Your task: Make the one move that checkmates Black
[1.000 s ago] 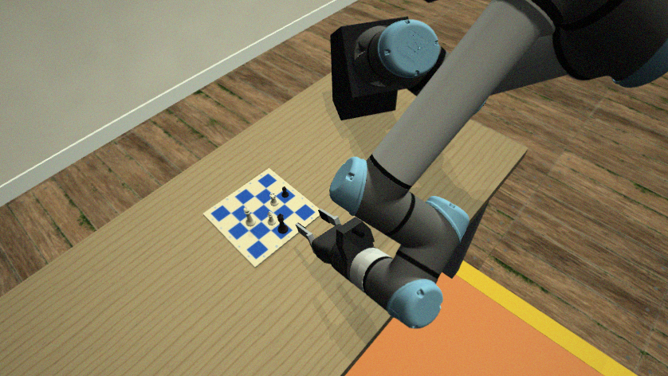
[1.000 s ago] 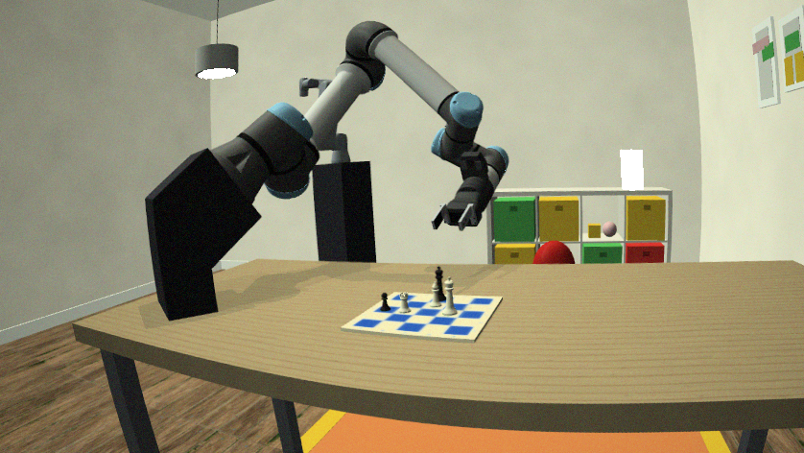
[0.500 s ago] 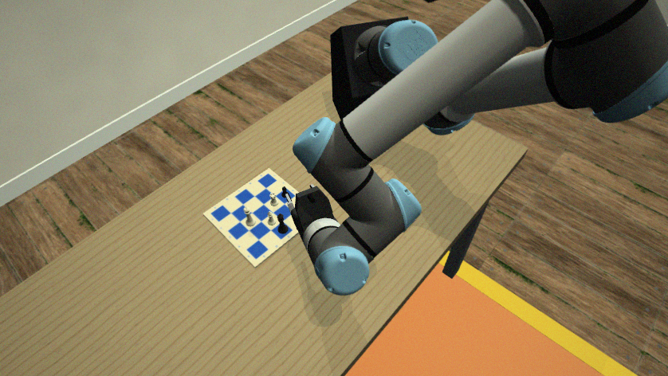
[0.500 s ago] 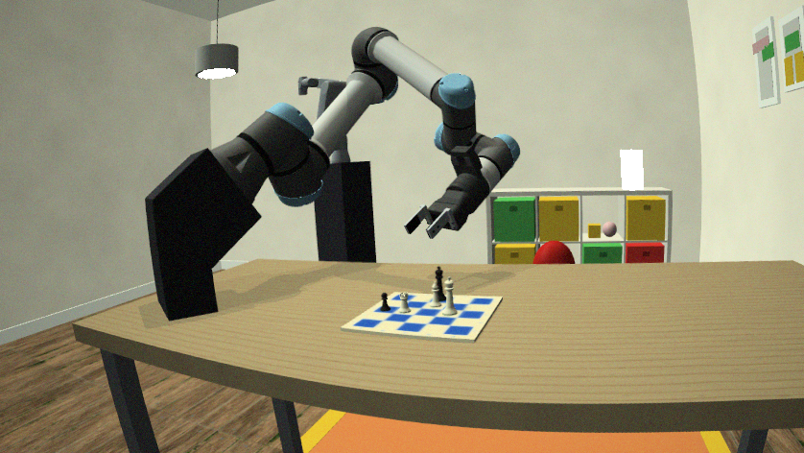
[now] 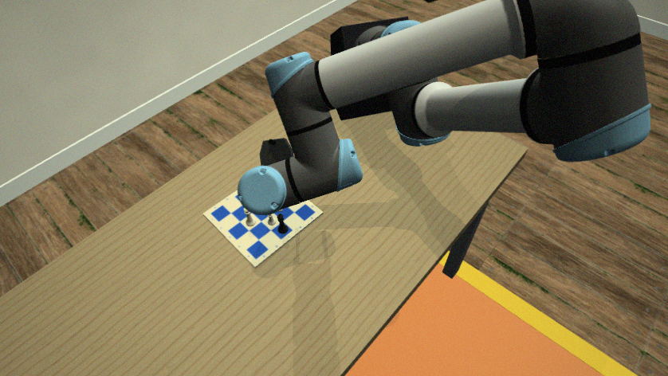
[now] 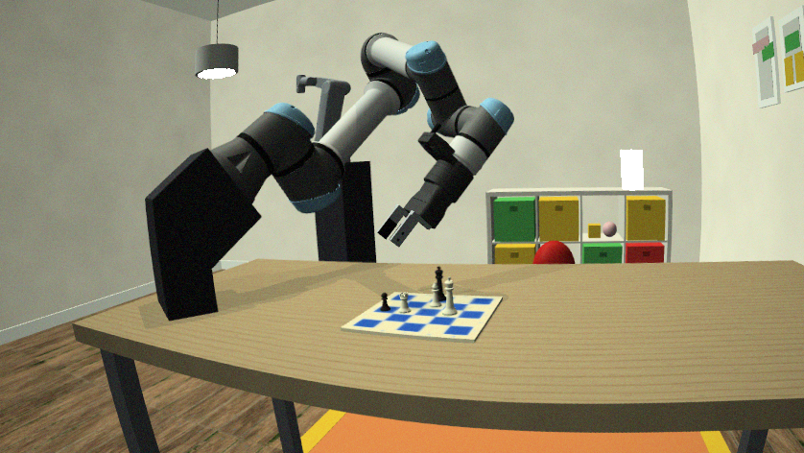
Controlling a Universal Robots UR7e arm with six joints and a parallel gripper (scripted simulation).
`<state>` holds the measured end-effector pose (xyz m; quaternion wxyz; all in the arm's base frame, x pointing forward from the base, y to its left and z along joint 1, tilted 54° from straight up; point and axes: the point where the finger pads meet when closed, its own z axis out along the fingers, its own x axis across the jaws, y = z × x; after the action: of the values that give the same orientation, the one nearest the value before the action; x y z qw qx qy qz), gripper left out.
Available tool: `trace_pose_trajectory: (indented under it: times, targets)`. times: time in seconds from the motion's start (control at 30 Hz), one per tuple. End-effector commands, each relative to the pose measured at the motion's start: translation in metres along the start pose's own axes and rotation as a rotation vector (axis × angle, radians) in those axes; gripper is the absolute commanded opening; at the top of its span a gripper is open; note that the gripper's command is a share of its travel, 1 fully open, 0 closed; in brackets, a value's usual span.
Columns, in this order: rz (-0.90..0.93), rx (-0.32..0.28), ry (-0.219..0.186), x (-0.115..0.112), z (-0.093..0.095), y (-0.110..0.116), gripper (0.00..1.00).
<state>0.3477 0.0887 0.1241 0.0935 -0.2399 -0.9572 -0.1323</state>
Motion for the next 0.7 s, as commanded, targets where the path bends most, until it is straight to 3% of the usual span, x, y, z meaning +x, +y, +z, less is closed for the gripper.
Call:
trace_pose_trajectory:
  times: [0.0, 0.17, 0.37, 0.43, 0.67]
  targets:
    - [0.077, -0.162, 0.054, -0.008, 0.007, -0.009, 1.00]
    - [0.150, -0.324, 0.075, -0.019, 0.007, -0.016, 1.00]
    - [0.227, -0.496, 0.066, -0.034, 0.002, -0.022, 1.00]
    - [0.227, -0.496, 0.066, -0.034, 0.002, -0.022, 1.00]
    - [0.293, -0.642, 0.034, -0.051, -0.007, -0.029, 1.00]
